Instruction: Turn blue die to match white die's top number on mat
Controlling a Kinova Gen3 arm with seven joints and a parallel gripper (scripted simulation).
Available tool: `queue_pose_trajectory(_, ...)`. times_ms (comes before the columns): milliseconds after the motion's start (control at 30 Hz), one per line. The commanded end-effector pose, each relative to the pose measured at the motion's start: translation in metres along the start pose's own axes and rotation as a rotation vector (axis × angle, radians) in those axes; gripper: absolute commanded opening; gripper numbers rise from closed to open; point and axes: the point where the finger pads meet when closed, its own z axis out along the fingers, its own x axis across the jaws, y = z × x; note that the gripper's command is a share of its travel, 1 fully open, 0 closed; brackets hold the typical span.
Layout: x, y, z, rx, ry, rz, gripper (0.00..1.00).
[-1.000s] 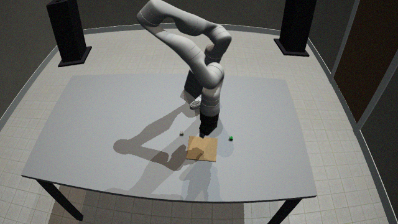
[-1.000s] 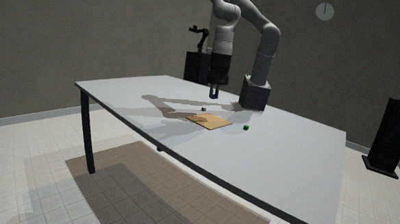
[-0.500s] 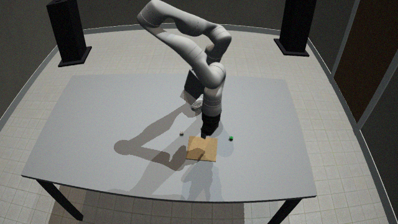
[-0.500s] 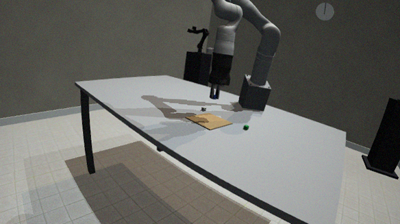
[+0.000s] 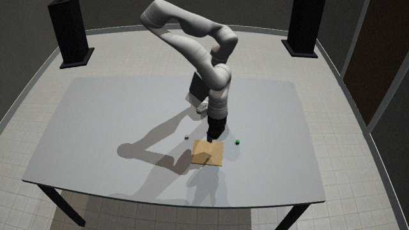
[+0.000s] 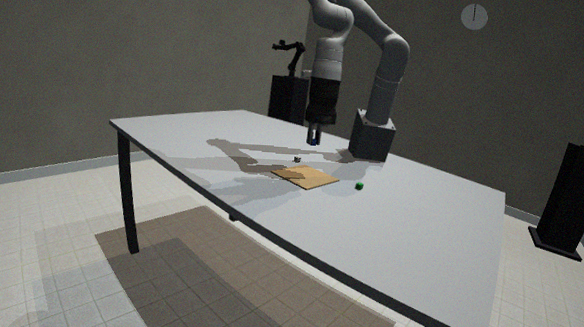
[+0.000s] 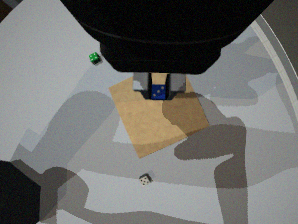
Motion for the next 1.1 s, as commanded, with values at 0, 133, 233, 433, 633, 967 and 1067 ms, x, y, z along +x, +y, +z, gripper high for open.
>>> queue_pose_trajectory(0,-0.0003,-0.0025,0.0001,-0.015,0.001,0.006,0.34)
queue_pose_trajectory(133,-0.0002,-0.0032,0.0005,-0.064,0.002,0.006,0.34)
queue_pose_trajectory(233,-0.0002,-0.0034,-0.0003,-0.119,-0.001,0.006,0.34)
queue_pose_trajectory(433,0.0001,-0.005,0.0008,-0.221,0.001,0.006,0.34)
queue_pose_trajectory(633,0.0,-0.0065,0.0008,-0.39,-0.002,0.006,0.34)
queue_pose_trajectory(967,0.0007,-0.0087,0.0021,-0.567,0.001,0.006,0.34)
queue_pose_trajectory(1067,0.0006,-0.0092,0.002,-0.629,0.001,0.006,0.34)
